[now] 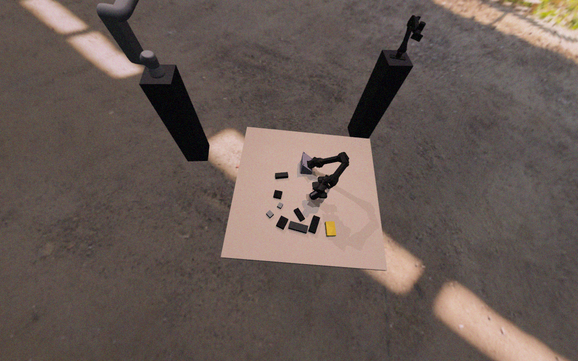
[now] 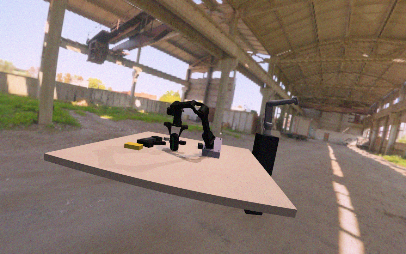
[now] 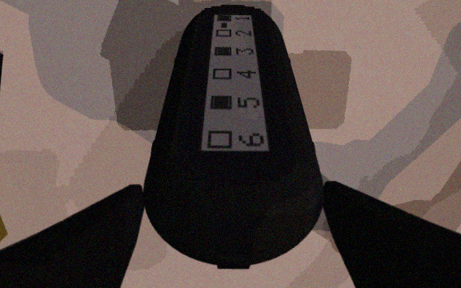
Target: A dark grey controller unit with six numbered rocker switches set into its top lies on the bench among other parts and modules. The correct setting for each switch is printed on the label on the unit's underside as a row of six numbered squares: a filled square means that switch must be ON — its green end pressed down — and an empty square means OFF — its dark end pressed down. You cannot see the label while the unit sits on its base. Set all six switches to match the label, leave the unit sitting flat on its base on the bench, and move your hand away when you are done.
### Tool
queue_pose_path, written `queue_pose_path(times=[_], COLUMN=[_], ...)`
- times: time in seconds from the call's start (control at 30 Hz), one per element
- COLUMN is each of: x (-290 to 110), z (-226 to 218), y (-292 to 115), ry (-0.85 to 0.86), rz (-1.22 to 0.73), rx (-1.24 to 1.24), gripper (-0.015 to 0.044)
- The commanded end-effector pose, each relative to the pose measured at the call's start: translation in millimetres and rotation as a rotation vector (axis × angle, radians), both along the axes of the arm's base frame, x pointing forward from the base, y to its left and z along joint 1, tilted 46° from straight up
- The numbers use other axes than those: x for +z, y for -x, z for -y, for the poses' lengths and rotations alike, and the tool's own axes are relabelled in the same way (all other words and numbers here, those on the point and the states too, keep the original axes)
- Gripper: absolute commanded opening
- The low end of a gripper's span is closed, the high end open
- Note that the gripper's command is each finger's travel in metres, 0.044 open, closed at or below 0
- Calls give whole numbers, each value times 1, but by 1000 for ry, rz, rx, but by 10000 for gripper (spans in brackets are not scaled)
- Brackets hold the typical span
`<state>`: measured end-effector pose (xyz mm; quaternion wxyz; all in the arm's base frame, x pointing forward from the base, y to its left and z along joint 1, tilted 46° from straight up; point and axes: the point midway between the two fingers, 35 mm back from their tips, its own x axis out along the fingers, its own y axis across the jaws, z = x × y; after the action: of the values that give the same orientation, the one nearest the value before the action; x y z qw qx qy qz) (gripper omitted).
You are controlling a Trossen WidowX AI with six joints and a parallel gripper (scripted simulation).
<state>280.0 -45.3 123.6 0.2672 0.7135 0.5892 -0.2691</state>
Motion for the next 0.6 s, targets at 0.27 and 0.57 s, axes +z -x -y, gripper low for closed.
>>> queue_pose_path(times=[0.27, 0.57], x=[-8, -13], z=[9, 15], y=[2, 2], ry=[7, 7], rz=[-8, -8], rx=[5, 5], gripper=[336, 336])
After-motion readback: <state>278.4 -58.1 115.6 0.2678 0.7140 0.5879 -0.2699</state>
